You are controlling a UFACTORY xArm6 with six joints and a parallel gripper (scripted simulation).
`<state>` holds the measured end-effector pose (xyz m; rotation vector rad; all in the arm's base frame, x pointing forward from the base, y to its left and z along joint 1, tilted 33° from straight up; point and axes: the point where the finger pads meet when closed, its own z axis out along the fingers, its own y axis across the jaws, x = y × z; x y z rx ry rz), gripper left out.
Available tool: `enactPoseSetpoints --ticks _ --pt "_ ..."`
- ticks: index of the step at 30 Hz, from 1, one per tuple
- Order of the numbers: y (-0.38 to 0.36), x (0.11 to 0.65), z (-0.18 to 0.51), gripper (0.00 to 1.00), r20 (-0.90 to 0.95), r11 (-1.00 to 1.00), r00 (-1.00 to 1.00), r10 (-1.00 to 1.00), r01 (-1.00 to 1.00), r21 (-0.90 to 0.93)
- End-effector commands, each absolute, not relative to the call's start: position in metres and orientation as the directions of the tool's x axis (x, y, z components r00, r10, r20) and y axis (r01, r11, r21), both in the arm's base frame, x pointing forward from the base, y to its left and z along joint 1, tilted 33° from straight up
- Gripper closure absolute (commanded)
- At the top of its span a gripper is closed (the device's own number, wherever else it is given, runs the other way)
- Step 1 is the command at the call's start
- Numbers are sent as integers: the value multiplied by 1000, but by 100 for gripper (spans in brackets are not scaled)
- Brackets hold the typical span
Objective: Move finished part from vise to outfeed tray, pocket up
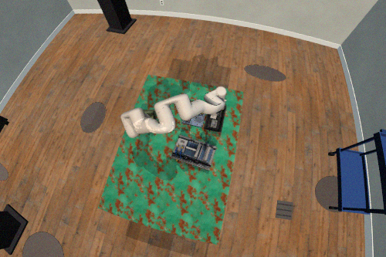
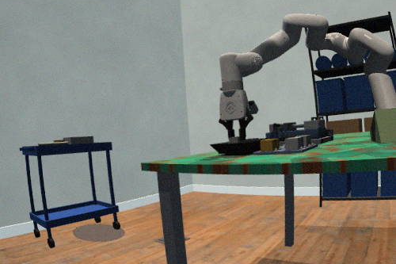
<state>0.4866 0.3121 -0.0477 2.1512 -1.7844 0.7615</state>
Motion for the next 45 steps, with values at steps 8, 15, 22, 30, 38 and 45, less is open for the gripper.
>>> enactPoseSetpoints --ticks 8,15,22,30,38,45 --pt "313 488 -47 100 531 -224 116 -839 -964 -143" --pt "313 488 -48 100 531 -223 116 -839 -964 -143" --pt "311 489 -51 100 531 -223 115 -839 -964 -143" --pt "309 490 -54 100 531 -223 115 -839 -964 -143" --pt "308 491 -56 100 531 -223 115 -839 -964 -143" --pt "308 491 -56 100 531 -223 115 -839 -964 -143"
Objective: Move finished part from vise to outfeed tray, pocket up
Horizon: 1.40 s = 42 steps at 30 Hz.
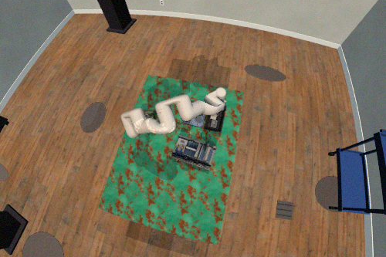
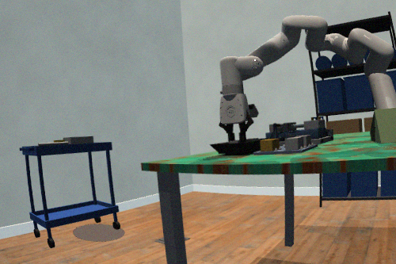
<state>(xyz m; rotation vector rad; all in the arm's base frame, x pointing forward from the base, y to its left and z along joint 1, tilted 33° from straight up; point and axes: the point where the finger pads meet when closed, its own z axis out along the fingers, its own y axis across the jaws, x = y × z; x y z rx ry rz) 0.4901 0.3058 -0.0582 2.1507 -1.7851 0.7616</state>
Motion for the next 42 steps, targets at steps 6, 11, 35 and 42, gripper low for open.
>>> enactPoseSetpoints --ticks 6,11,35,42 --pt "308 491 -57 100 531 -223 115 -839 -964 -143" --pt "308 491 -57 100 531 -223 115 -839 -964 -143" --pt "308 491 -57 31 531 -223 115 -839 -964 -143" --pt "308 491 -57 31 531 -223 115 -839 -964 -143"
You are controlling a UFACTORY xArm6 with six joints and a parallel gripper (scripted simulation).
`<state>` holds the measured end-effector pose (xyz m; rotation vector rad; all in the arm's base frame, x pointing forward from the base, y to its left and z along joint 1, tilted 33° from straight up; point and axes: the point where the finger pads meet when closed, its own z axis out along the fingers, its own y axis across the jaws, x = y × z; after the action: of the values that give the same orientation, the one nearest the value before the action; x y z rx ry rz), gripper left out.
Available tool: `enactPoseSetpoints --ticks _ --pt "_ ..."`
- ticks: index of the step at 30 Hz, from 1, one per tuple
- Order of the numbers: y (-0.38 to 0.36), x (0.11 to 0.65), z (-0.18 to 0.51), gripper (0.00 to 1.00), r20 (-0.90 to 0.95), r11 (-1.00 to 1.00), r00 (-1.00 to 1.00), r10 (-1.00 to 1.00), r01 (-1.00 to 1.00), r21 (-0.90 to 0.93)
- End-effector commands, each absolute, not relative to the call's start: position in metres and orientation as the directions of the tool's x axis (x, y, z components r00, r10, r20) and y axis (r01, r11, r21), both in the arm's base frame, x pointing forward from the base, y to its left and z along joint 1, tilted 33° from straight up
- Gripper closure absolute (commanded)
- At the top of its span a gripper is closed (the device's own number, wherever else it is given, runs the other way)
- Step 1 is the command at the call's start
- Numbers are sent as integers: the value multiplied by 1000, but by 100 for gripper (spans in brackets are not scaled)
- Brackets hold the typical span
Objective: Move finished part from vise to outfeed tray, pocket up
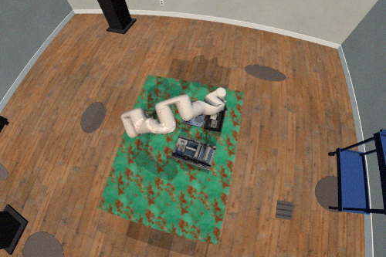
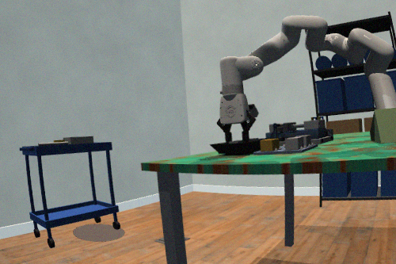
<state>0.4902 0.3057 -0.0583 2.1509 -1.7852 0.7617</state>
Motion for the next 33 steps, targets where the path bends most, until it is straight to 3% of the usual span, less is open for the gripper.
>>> enactPoseSetpoints --ticks 1,15,33 --pt "308 491 -57 31 531 -223 115 -839 -964 -143" --pt "313 489 -48 31 531 -223 115 -839 -964 -143" --pt "353 469 20 31 531 -223 115 -839 -964 -143"
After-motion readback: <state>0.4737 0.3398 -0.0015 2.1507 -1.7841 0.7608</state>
